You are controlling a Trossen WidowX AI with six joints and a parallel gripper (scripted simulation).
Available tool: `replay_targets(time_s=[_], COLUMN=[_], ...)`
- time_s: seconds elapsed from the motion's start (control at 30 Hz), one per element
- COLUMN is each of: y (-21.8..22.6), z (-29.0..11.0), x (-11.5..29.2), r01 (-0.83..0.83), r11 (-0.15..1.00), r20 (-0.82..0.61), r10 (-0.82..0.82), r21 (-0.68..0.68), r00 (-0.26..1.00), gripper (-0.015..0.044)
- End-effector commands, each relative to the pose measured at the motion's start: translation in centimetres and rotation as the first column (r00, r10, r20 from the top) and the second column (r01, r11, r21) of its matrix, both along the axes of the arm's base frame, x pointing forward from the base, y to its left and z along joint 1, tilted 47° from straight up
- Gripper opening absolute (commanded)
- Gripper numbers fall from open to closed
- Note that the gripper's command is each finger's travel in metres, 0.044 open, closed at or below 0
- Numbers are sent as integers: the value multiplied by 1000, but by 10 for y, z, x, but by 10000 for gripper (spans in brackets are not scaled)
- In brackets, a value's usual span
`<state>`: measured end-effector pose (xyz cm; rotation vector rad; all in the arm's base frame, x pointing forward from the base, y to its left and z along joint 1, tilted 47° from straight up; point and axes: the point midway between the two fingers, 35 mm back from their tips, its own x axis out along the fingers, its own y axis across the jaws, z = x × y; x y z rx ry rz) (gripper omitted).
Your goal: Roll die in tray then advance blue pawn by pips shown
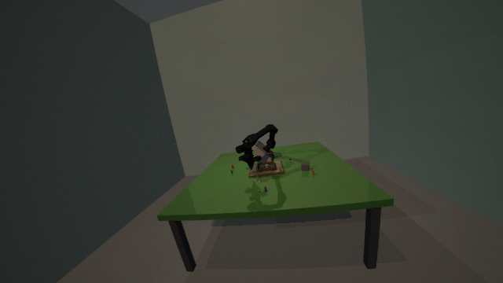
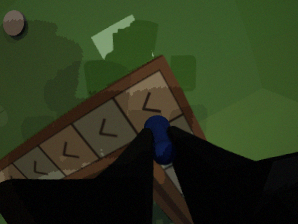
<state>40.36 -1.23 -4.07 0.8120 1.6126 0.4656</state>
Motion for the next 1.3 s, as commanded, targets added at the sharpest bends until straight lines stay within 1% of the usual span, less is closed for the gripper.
replay_targets(time_s=[0.0, 0.1, 0.67, 1.0, 1.13, 1.2, 1.23, 1.27], y=[12, 21, 34, 30, -2, -4, -4, -4], z=[-10, -19, -31, -26, 4, 6, 6, 6], x=[0, -1, -2, -2, 0, 0, 0, 0], r01=[3, 3, 3, -2, 2, 3, 3, 3], r11=[1000, 1000, 1000, 1000, 1000, 1000, 1000, 1000], r20=[-5, -5, -5, -4, -5, -5, -5, -5], r10=[-3, -3, -3, 2, -2, -3, -3, -3], r21=[5, 6, 7, 3, 4, 4, 4, 4], r00=[1000, 1000, 1000, 1000, 1000, 1000, 1000, 1000], gripper=[0, 0, 0, 263, 368, 420, 440, 440])
